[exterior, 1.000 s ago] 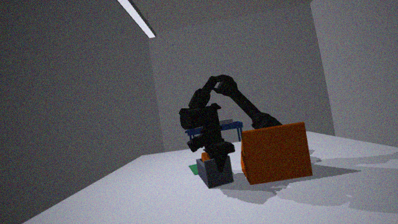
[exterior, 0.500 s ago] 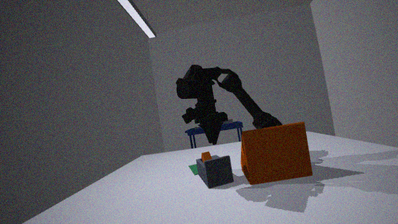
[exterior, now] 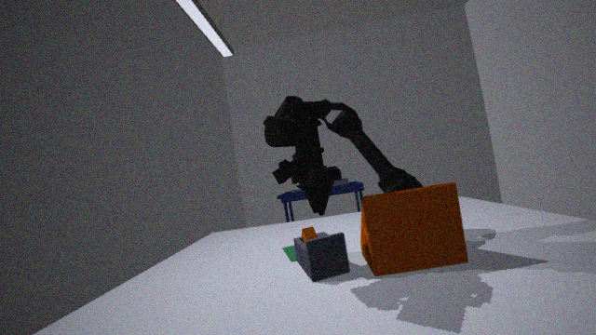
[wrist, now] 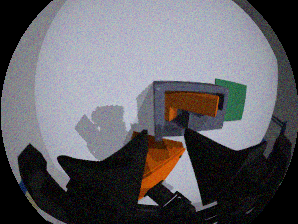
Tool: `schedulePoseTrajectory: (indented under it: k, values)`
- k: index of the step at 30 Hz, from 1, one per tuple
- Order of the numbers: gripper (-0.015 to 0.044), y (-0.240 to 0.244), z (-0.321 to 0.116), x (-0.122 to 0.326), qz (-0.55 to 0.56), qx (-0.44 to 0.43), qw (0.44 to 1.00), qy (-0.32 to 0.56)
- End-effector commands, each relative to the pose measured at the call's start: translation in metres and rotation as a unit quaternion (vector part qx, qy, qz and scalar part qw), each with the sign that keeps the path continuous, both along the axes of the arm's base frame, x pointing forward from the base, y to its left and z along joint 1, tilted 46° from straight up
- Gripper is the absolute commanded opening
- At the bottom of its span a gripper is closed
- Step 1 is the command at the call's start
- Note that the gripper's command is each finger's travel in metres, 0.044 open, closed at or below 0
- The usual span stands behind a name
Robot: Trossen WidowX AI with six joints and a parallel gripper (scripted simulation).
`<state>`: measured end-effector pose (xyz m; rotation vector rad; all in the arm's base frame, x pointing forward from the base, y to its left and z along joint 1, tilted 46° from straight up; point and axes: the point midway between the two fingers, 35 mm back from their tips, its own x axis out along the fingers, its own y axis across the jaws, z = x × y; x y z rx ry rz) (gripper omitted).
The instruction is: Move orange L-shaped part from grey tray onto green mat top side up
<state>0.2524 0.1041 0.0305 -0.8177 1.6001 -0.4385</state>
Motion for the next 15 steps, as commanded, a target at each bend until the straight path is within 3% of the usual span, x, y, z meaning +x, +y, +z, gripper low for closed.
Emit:
schedulePoseTrajectory:
  k: [1, 13, 15]
  values:
    - [0.0180, -0.0002, -0.0002, 0.0000, 0.000, 0.000, 1.000, 0.000]
    - [0.0180, -0.0002, -0.0002, 0.0000, 0.000, 0.000, 1.000, 0.000]
    - [0.0233, -0.0015, 0.0014, 0.0011, -0.017, 0.000, 1.000, -0.018]
